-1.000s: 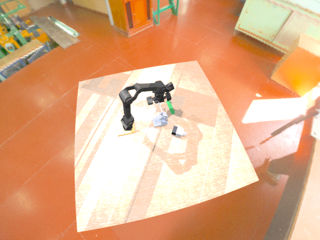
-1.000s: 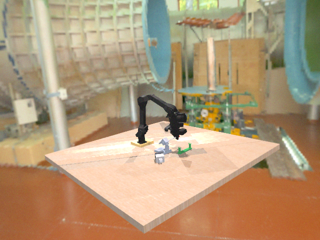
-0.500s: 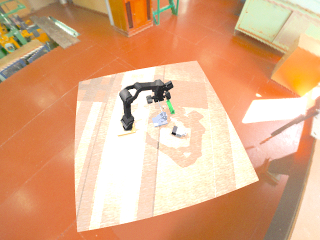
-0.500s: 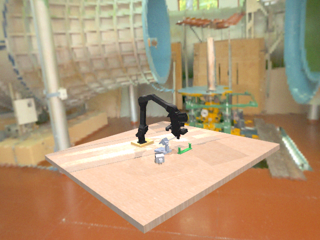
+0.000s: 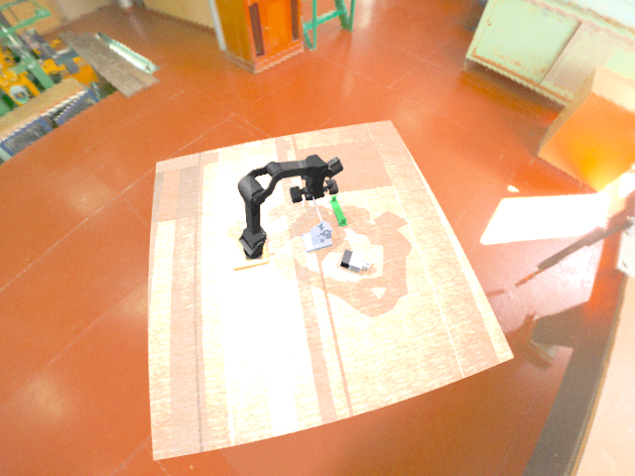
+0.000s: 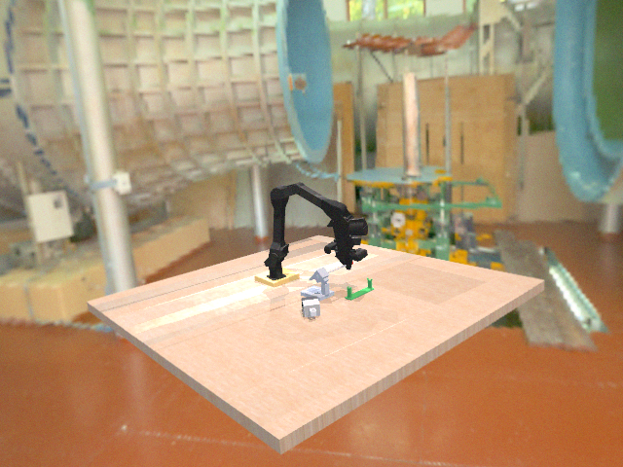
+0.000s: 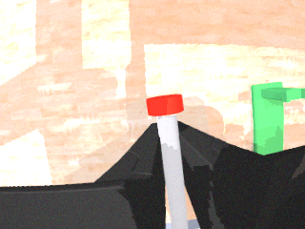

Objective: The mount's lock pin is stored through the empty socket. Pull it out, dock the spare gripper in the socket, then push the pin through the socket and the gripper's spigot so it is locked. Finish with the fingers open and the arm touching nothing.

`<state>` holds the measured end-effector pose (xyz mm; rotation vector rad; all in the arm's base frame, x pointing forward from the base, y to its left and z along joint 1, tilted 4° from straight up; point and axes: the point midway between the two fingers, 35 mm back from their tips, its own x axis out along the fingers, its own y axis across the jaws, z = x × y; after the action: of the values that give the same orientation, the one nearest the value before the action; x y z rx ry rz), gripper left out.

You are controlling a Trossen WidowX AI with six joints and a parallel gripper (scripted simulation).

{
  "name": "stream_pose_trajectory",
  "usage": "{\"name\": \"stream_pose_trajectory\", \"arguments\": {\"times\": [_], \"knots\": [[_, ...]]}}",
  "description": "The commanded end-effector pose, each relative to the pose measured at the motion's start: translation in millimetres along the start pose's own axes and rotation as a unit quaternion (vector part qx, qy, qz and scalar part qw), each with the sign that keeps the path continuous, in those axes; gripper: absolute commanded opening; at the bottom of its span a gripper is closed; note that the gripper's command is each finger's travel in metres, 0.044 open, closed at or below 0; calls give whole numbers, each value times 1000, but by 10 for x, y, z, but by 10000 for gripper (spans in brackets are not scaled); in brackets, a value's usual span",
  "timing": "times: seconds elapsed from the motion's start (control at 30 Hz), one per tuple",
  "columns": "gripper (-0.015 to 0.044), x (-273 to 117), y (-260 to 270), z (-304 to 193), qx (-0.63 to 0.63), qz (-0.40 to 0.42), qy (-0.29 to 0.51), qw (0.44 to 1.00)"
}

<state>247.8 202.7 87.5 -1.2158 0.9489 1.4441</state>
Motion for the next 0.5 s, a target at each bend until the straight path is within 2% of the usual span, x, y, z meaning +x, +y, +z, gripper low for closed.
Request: {"name": "stream_pose_trajectory", "arguments": {"times": [0.0, 0.47], "knots": [[0, -12, -10, 43, 1, -1, 1, 1000], [0, -16, -9, 142, 2, 2, 3, 1000]]}}
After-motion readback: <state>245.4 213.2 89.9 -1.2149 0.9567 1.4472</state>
